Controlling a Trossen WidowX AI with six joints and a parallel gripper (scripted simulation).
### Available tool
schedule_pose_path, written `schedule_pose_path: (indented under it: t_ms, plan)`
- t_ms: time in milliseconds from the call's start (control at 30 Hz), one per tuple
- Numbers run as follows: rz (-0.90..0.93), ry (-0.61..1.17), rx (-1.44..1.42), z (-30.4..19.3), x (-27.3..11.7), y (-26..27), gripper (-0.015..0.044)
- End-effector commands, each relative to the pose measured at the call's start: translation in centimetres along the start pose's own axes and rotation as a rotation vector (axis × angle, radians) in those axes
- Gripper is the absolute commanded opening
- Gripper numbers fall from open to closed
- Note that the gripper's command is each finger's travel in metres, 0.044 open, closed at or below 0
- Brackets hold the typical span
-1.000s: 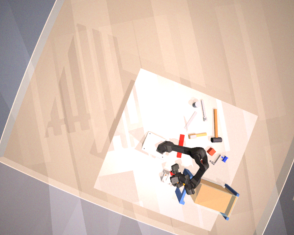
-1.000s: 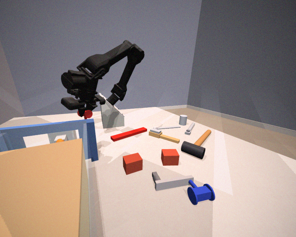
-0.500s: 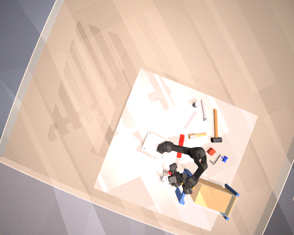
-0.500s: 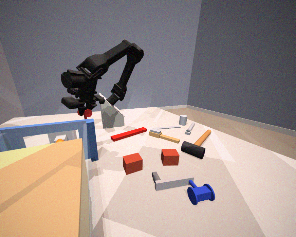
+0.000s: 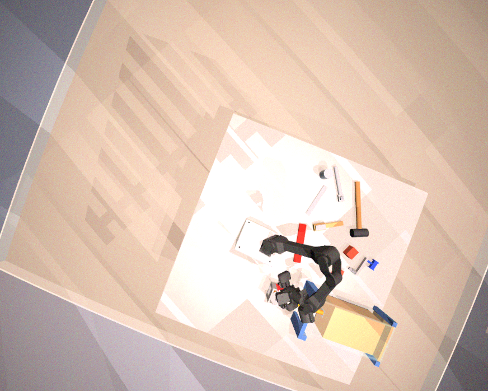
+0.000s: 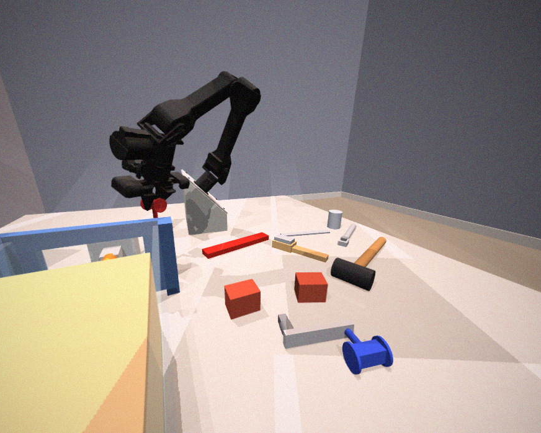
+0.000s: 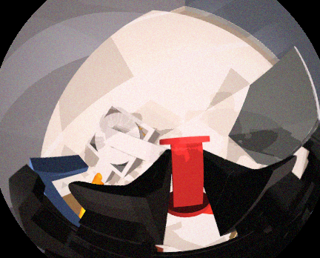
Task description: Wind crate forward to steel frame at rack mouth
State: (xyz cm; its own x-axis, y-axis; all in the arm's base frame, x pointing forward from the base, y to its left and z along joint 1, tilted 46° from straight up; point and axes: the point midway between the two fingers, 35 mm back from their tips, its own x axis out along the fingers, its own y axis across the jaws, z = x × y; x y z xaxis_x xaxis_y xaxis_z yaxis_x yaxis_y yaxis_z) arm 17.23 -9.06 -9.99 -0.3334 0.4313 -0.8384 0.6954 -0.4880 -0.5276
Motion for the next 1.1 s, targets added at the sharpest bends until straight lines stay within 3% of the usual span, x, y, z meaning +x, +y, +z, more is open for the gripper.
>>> schedule_pose_path:
  t_ms: [0, 1067]
  plan:
    - [-0.004, -0.019, 0.000, 0.8, 0.6, -0.2, 0.0000]
    - [-0.004, -0.021, 0.002, 4.1, 2.0, -0.4, 0.0000]
